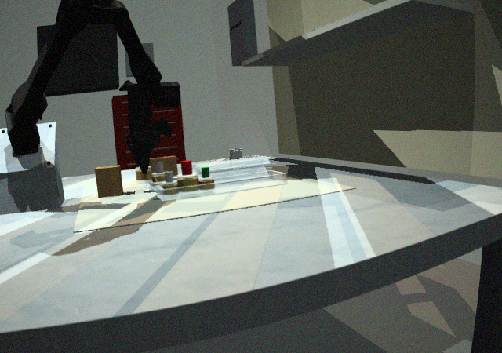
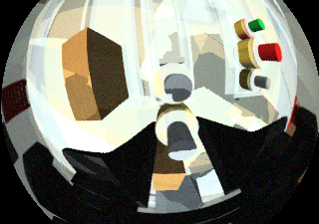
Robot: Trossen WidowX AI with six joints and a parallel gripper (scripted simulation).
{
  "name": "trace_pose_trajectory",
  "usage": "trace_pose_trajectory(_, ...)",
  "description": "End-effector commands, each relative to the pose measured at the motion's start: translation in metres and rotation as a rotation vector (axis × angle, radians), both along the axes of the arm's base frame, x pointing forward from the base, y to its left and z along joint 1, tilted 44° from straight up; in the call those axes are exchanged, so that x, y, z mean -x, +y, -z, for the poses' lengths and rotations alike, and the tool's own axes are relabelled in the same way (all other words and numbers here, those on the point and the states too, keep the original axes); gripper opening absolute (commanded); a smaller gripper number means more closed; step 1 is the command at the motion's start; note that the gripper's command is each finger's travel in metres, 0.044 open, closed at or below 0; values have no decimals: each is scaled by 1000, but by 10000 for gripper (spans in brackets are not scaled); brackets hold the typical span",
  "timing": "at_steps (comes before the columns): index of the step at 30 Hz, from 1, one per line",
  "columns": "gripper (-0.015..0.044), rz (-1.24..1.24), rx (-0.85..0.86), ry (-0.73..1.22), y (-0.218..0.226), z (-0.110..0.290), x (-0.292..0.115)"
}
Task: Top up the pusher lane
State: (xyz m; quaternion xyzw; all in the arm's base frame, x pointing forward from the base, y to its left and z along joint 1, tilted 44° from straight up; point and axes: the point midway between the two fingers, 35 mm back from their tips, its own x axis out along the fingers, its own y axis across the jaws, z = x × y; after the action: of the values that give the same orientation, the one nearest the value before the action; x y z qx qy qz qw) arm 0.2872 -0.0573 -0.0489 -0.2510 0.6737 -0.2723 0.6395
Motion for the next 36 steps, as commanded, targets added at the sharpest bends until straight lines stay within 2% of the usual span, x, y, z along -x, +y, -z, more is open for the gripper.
trace_pose_trajectory(1, 0, -1, 1, -38, -1, -2, -14)
trace_pose_trajectory(36, 0, -1, 1, -39, -1, -4, -29)
